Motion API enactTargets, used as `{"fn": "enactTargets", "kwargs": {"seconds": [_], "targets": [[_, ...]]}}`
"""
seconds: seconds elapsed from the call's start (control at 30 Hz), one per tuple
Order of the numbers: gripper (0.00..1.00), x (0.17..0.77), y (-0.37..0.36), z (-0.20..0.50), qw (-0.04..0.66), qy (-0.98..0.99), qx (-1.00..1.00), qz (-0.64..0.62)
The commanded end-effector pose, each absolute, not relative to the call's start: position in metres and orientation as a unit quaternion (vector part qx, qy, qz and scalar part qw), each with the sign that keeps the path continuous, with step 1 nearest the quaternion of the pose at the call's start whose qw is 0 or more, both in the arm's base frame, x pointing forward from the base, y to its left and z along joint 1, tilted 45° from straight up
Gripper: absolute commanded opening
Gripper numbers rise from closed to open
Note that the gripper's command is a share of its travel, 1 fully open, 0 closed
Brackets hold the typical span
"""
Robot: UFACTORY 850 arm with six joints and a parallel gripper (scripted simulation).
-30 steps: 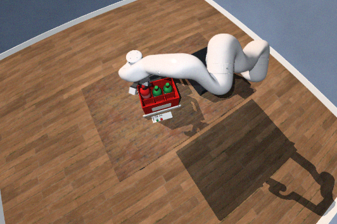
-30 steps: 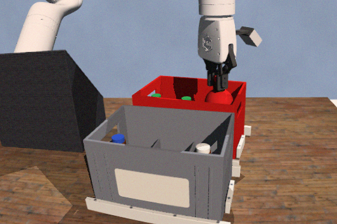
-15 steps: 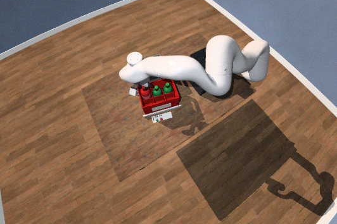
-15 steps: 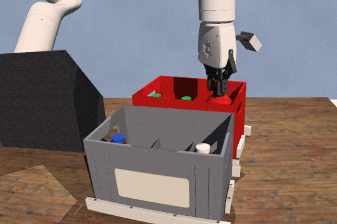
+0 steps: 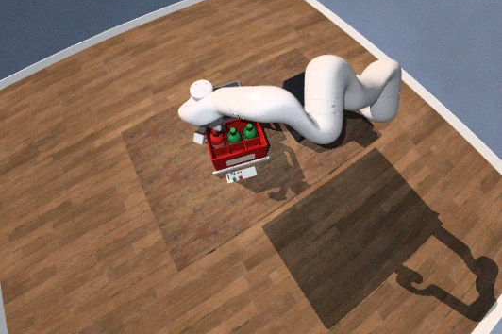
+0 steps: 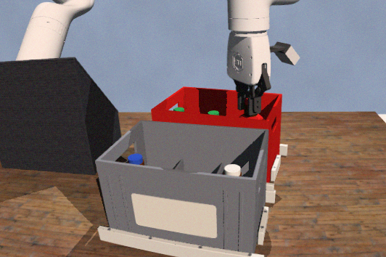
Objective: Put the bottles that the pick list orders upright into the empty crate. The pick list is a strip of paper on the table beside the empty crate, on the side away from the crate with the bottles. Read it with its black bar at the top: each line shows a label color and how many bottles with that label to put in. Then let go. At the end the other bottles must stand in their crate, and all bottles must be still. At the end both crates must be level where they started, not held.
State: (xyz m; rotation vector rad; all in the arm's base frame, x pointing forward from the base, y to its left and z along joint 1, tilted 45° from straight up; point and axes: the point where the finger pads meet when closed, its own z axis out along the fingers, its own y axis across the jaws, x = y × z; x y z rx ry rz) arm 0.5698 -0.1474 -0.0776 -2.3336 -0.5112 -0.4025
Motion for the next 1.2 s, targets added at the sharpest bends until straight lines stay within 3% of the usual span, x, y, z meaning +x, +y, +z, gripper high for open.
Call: {"fn": "enactTargets", "kwargs": {"seconds": [0.0,1.17], "targets": [[0.0,0.5713,-0.1451,-0.0803,0.351,-0.197,-0.902,-0.156],[0.0,0.5717,-0.143,-0.0825,0.351,-0.197,-0.902,-0.156]]}}
